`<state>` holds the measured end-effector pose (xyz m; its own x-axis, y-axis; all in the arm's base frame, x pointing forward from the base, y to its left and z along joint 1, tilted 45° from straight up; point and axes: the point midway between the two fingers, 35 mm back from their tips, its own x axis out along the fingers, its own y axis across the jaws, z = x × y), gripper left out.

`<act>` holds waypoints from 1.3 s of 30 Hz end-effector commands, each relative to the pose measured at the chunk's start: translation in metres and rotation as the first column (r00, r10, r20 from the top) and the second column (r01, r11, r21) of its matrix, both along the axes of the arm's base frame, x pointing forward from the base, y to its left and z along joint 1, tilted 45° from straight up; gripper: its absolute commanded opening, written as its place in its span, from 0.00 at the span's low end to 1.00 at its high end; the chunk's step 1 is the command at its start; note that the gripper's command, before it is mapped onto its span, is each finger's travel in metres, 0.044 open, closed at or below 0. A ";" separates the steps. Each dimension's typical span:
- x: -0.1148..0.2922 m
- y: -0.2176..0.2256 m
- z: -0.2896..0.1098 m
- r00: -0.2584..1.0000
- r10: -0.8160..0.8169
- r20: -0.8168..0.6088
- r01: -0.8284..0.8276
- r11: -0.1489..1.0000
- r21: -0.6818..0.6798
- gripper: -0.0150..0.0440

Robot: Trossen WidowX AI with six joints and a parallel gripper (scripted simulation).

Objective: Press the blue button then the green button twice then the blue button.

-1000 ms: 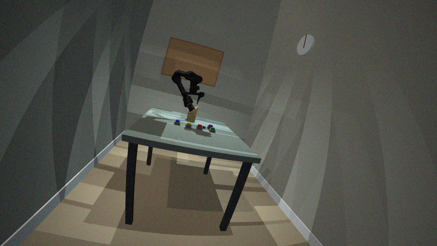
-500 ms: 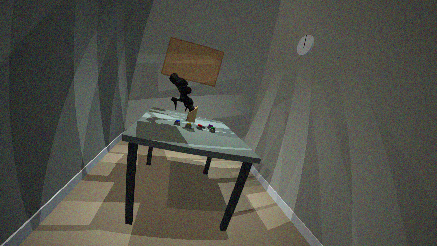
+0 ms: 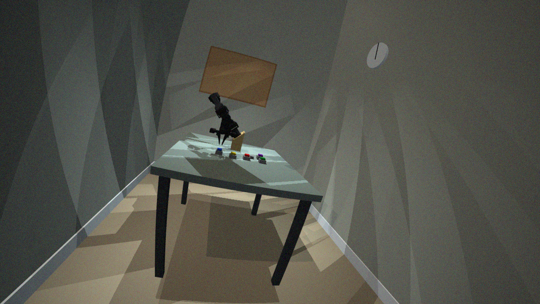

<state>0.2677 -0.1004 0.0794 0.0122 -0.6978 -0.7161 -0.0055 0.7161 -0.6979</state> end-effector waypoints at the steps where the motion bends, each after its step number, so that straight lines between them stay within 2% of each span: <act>1: -0.001 -0.001 -0.002 1.000 0.004 -0.009 -0.004 1.000 -0.005 0.29; 39: -0.001 -0.026 -0.026 1.000 0.004 -0.009 -0.004 1.000 -0.006 0.29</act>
